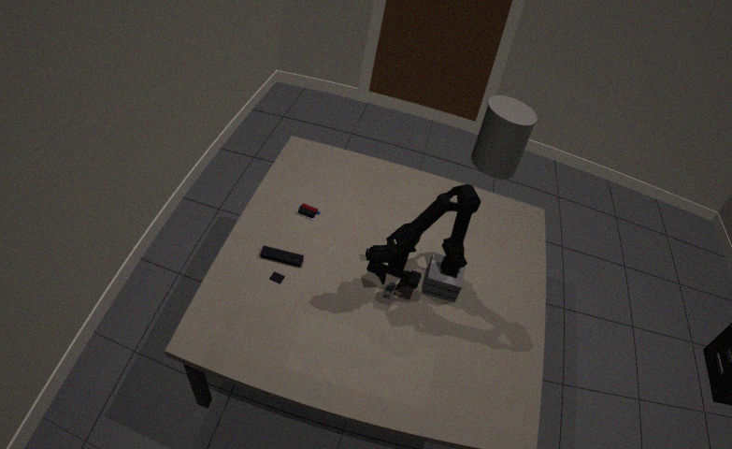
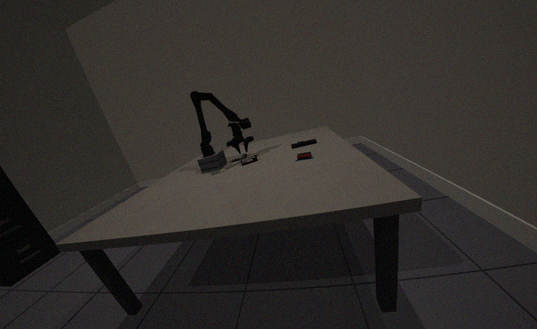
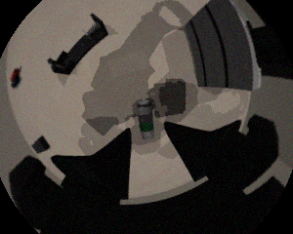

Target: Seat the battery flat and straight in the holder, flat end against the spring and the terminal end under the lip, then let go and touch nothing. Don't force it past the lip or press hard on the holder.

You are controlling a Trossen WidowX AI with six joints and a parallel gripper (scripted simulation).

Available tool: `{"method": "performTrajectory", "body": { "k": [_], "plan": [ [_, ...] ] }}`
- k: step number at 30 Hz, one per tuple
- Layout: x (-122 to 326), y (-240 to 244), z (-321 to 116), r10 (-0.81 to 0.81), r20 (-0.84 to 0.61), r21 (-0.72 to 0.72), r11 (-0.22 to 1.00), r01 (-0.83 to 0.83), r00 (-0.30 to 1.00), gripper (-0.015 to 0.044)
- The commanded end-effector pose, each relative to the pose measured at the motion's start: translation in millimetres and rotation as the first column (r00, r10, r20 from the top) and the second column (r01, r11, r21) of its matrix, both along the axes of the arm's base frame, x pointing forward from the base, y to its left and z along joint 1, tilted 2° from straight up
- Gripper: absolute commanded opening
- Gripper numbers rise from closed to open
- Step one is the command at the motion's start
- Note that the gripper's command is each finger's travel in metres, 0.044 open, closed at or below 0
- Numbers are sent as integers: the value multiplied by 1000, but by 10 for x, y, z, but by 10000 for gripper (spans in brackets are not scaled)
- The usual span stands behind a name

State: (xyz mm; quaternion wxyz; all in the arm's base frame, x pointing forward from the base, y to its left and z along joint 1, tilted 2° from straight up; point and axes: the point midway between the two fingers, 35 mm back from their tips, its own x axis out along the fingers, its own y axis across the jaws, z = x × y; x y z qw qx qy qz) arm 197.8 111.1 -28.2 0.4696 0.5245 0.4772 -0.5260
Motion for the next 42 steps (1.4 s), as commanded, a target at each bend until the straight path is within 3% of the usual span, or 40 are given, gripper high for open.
{"method": "performTrajectory", "body": {
  "k": [1,17,22,26,33,42],
  "plan": [
    [-4,-9,-71,-4,0,-6,1000,4,1000,234],
    [-22,-18,-305,-4,0,-6,1000,4,1000,234],
    [-22,-18,-305,-4,0,-6,1000,4,1000,103],
    [-22,-18,-305,-4,0,-6,1000,4,1000,76],
    [-29,5,-293,30,1,-3,1000,-30,1000,72],
    [-13,-16,199,-4,0,-6,1000,4,1000,72]
  ]
}}
